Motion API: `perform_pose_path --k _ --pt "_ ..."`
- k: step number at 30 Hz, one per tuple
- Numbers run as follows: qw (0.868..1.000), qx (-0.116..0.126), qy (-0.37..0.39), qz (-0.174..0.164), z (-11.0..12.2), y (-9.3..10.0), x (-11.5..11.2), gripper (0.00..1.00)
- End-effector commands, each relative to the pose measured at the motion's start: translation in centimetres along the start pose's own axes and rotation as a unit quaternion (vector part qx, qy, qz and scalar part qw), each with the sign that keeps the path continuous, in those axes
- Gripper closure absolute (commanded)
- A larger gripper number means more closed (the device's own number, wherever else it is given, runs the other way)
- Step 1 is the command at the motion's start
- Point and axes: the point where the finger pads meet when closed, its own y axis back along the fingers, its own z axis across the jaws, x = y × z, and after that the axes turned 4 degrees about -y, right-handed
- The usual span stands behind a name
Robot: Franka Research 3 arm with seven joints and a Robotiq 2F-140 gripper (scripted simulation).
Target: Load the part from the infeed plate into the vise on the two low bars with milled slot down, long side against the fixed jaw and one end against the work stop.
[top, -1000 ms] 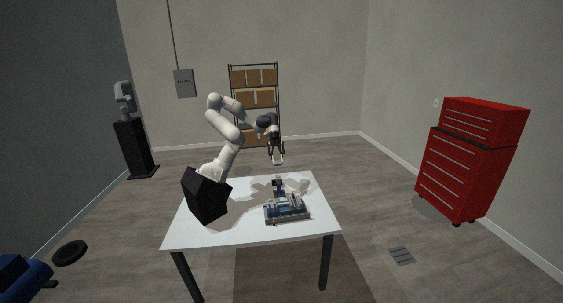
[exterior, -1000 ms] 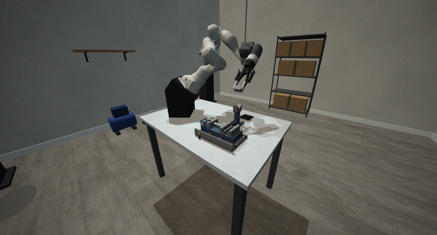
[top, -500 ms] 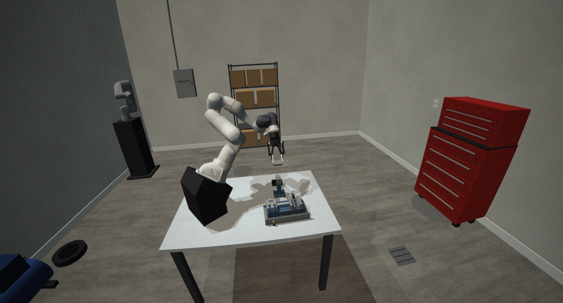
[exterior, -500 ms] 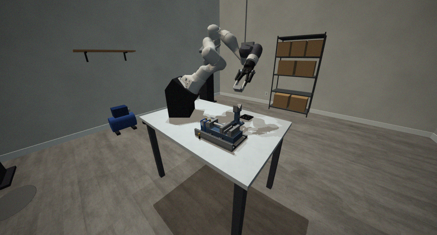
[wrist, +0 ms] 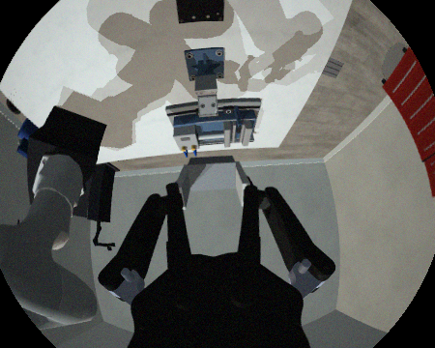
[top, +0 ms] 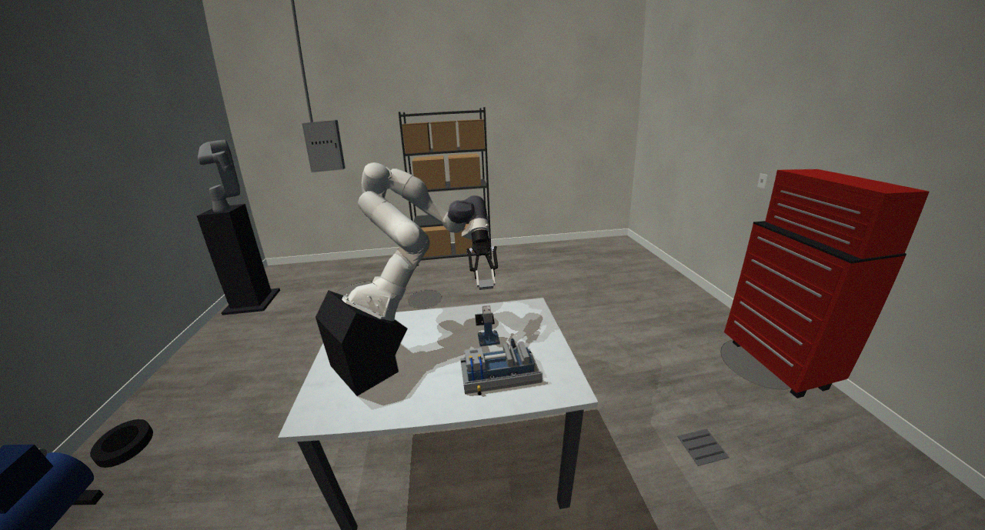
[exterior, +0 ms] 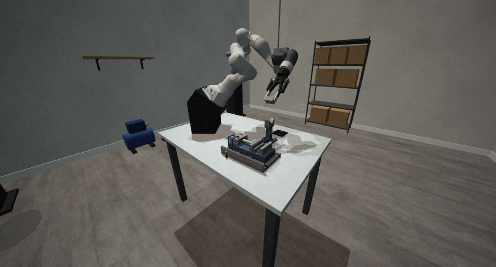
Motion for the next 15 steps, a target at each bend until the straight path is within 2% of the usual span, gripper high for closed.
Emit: perform_pose_path --k 1,15 --pt "1.000 0.002 -0.009 -0.003 -0.1 0.1 -0.3 1.00" --pt "0.999 0.010 -0.037 -0.011 -0.3 0.3 -1.4 1.00"
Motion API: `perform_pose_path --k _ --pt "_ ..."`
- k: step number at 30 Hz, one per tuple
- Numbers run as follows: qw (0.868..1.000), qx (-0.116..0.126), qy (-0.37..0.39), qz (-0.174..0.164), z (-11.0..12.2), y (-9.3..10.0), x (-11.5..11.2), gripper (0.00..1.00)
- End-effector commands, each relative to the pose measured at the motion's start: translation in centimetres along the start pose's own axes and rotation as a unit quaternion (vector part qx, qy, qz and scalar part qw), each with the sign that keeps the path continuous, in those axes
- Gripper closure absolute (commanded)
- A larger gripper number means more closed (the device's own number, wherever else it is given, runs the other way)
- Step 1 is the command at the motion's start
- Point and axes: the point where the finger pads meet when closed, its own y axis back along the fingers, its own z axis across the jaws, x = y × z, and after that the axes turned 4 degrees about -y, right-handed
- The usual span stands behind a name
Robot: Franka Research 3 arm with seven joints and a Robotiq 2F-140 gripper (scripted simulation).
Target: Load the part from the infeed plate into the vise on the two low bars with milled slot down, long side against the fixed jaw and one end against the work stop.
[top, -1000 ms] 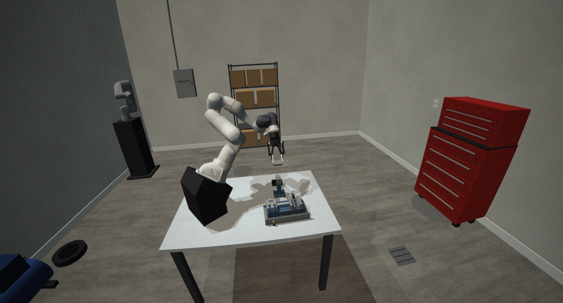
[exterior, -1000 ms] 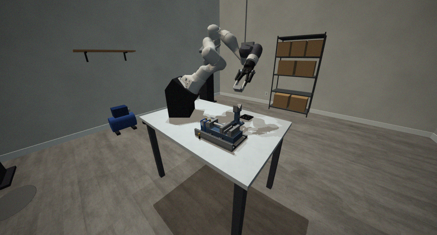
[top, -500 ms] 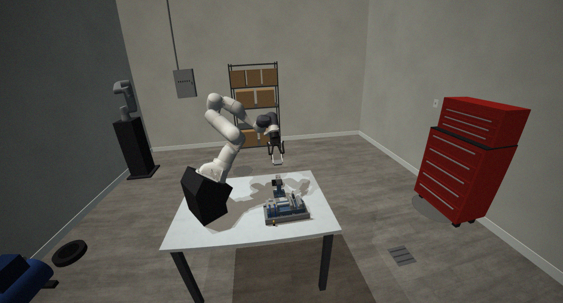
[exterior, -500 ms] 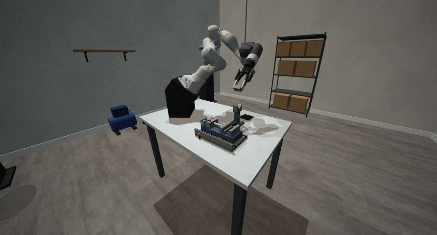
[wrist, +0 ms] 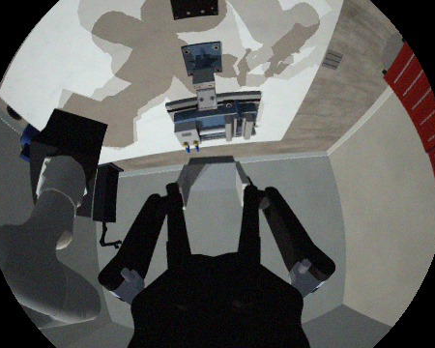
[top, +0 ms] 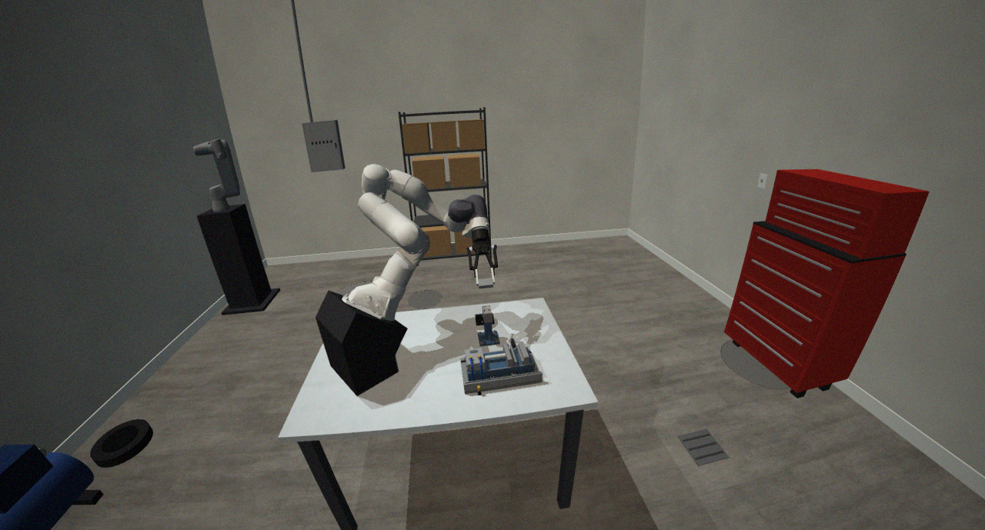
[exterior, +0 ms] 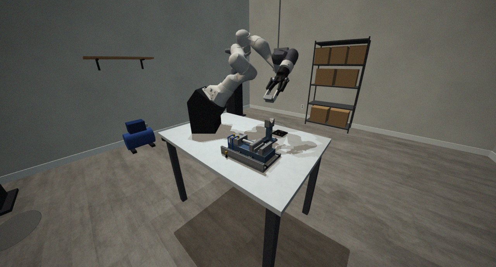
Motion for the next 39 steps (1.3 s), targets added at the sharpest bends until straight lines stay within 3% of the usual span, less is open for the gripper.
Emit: perform_pose_path --k 1,21,39 --pt "1.000 0.005 -0.018 -0.002 -0.2 0.1 -0.4 1.00" --pt "0.995 0.024 -0.093 -0.025 -0.9 0.7 -2.8 1.00" --pt "0.979 0.048 -0.190 -0.055 -2.1 1.7 -5.2 1.00"
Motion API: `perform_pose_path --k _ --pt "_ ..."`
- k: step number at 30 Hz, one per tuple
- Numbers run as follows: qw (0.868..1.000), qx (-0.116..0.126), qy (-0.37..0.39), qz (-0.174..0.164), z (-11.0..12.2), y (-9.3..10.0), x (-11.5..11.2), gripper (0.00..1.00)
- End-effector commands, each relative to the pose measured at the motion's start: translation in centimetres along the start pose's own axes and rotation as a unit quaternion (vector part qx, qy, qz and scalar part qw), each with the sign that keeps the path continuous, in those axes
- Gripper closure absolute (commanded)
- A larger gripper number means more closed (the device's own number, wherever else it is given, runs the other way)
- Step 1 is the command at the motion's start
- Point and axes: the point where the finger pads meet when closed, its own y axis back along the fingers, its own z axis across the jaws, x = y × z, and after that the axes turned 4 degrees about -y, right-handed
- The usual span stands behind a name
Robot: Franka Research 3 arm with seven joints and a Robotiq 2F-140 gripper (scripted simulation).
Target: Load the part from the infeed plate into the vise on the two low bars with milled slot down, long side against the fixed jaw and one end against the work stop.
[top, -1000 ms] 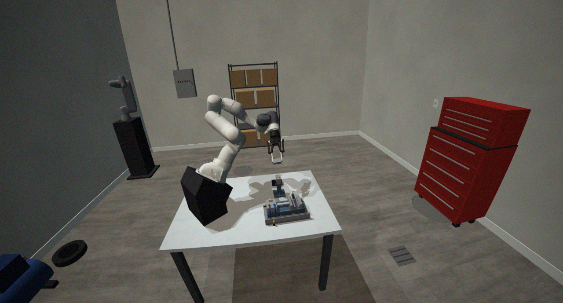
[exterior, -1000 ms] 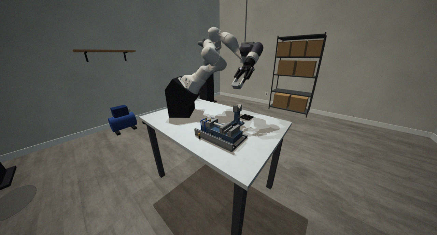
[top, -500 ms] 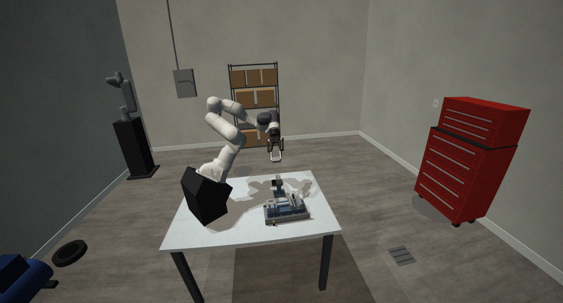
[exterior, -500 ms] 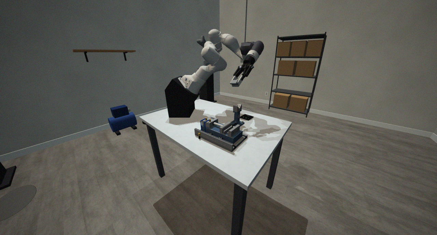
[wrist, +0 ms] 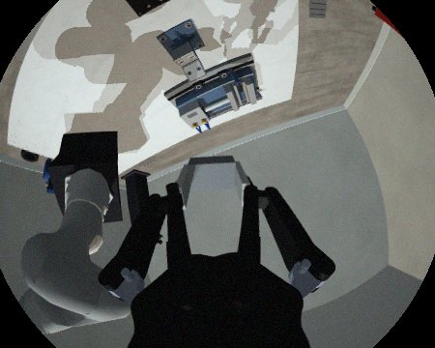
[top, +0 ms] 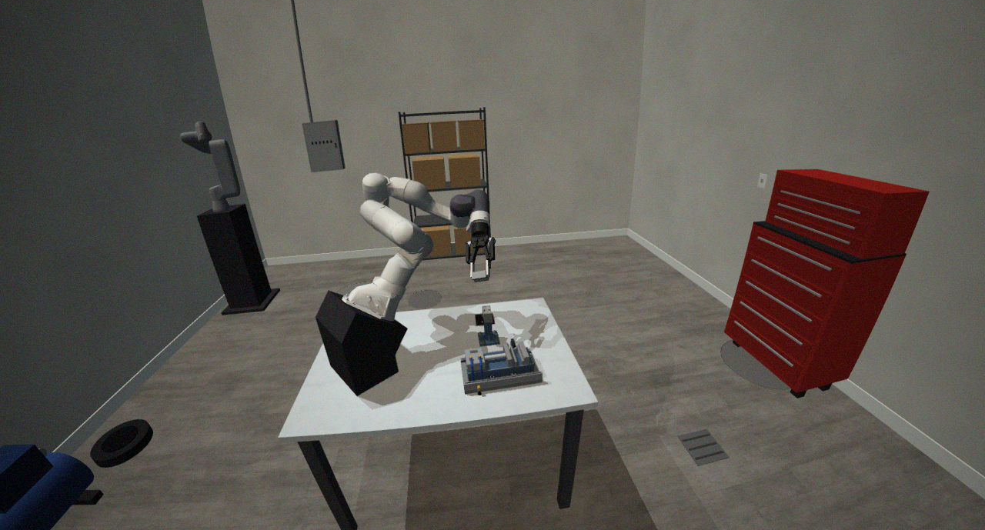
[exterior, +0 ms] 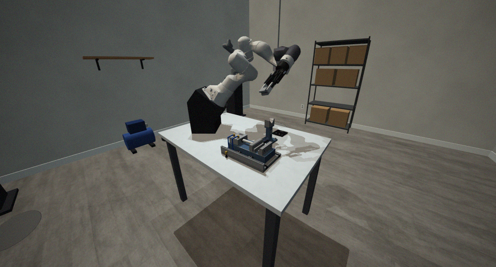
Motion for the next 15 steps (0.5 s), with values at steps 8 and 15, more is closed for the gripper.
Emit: perform_pose_path --k 8,15 --pt "0.996 0.022 -0.082 -0.022 -1.0 0.4 -1.6 1.00" --pt "0.989 0.035 -0.139 -0.040 -1.6 0.8 -2.6 1.00"
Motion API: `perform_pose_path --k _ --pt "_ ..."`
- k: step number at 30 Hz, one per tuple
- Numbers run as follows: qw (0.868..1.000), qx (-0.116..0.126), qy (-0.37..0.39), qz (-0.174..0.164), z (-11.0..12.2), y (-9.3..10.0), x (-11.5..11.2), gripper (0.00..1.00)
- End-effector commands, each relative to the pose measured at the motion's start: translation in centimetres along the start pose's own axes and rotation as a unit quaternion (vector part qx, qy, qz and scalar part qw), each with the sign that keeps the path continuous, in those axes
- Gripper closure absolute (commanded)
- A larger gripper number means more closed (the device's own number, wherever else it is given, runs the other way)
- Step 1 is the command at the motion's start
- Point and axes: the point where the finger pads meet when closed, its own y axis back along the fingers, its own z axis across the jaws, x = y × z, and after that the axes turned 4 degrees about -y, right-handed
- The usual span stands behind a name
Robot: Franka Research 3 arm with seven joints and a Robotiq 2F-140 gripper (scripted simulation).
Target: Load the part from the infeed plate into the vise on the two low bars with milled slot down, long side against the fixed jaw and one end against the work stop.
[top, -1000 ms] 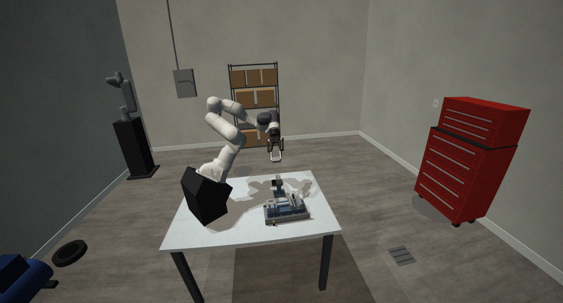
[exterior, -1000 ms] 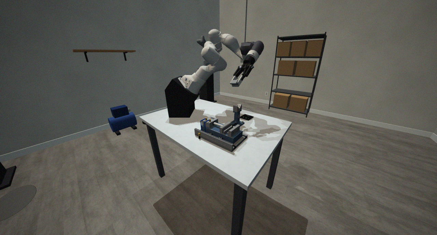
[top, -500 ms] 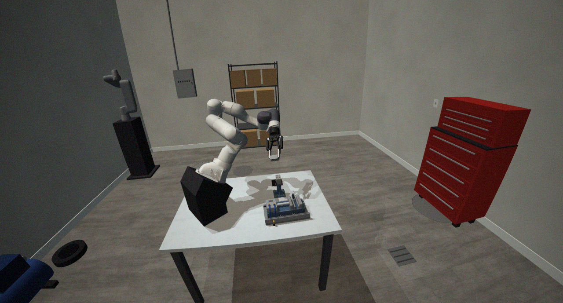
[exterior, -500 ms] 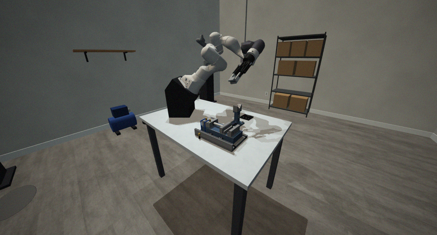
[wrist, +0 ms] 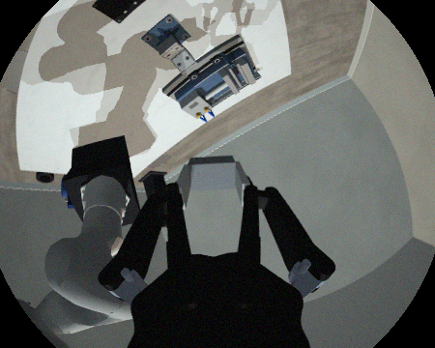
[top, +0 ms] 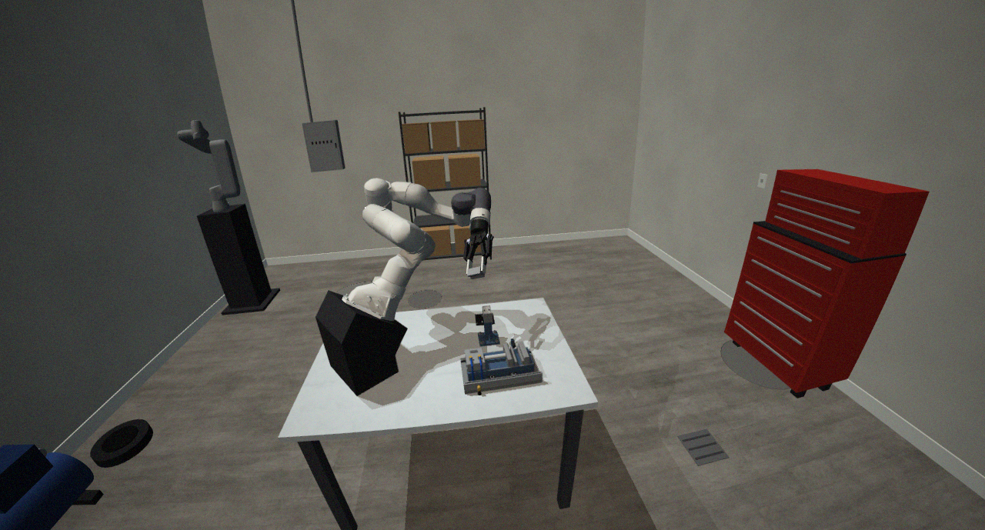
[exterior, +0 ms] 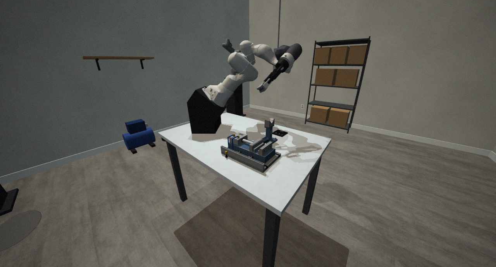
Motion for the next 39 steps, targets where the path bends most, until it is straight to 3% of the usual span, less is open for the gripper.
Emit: perform_pose_path --k 1,12,25,27,39 --pt "0.998 0.015 -0.055 -0.013 -0.8 0.1 -0.8 1.00" --pt "0.989 0.033 -0.136 -0.039 -1.6 0.6 -2.0 1.00" --pt "0.959 0.061 -0.266 -0.081 -3.2 1.1 -2.8 1.00" --pt "0.959 0.061 -0.266 -0.081 -3.2 1.1 -2.8 1.00" --pt "0.907 0.088 -0.392 -0.124 -4.7 1.3 -2.4 1.00"
